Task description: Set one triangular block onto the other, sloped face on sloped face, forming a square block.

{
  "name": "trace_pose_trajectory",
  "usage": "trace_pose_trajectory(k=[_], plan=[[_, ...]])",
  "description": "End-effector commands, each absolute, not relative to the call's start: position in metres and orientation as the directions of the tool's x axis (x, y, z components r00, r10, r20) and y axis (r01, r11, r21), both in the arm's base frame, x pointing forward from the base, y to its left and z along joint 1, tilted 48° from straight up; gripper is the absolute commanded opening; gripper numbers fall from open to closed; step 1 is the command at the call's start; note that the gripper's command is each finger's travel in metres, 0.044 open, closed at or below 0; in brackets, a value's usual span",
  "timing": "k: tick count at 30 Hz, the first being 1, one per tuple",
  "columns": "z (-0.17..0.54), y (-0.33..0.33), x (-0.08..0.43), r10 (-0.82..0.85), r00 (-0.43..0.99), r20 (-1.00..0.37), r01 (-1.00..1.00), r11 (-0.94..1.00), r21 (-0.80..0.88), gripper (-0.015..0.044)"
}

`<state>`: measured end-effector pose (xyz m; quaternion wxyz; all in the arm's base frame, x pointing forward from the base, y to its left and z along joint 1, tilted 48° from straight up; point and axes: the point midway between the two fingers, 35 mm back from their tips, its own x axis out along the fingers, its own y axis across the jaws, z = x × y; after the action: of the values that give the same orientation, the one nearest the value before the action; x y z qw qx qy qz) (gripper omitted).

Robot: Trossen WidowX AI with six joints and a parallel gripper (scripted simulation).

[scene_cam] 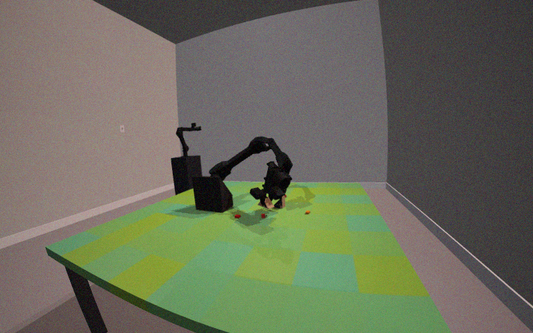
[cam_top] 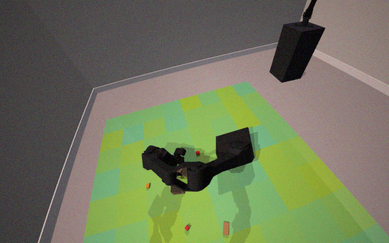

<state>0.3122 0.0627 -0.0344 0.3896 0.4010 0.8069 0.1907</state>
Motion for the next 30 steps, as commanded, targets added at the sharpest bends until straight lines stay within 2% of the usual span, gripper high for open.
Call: trace_pose_trajectory(k=[1, 11, 18, 30], plan=[[-0.020, 0.048, 0.315, 0.795, -0.359, -0.489, 0.496, 0.607, 0.621, 0.0000], [0.012, 0.013, 0.313, 0.797, -0.336, -0.502, 0.515, 0.602, 0.610, 0.0000], [0.011, 0.012, 0.313, 0.800, -0.322, -0.506, 0.519, 0.596, 0.613, 0.0000], [0.007, 0.012, 0.311, 0.776, -0.176, -0.605, 0.430, 0.614, 0.662, 0.0000]])
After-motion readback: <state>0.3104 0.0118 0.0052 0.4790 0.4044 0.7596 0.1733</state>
